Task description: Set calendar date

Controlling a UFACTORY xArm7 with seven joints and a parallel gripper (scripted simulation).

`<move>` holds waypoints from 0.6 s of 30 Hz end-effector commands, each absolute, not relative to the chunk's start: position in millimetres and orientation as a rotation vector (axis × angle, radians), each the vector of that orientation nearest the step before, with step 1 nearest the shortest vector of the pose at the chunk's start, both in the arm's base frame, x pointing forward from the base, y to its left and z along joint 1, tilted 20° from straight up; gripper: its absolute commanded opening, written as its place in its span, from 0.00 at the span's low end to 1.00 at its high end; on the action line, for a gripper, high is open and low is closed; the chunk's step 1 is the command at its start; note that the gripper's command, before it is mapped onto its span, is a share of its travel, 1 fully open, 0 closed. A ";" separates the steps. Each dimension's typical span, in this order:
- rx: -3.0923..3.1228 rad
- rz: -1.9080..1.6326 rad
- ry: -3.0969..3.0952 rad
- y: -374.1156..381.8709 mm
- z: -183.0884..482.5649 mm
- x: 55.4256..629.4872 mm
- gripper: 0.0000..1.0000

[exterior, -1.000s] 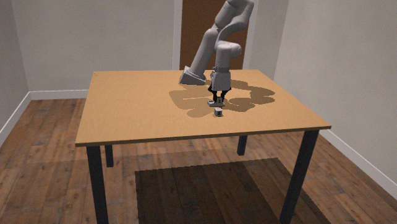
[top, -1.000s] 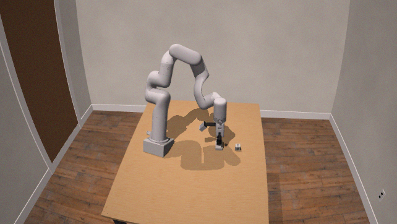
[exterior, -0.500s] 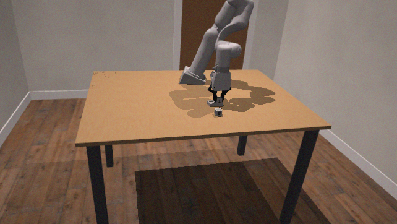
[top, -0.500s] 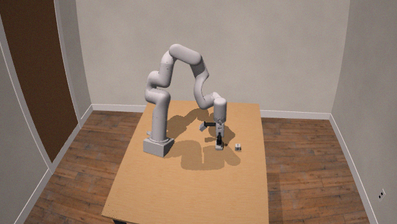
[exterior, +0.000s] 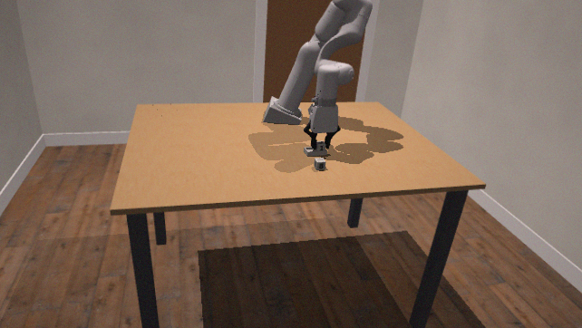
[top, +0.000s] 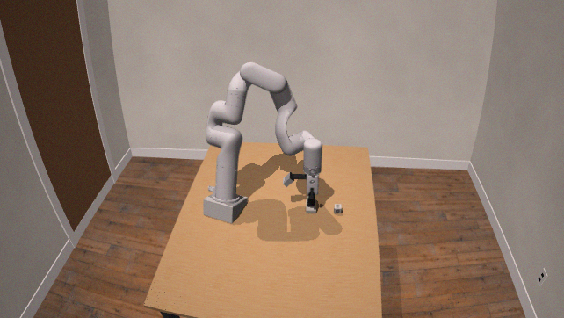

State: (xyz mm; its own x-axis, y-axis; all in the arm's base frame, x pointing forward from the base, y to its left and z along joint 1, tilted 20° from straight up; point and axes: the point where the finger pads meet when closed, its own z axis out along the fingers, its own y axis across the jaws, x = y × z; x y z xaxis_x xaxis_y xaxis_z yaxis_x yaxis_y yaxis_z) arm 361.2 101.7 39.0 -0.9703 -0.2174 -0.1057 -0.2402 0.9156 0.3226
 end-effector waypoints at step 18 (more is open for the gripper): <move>-0.358 0.520 3.006 96.9 52.2 362.0 0.49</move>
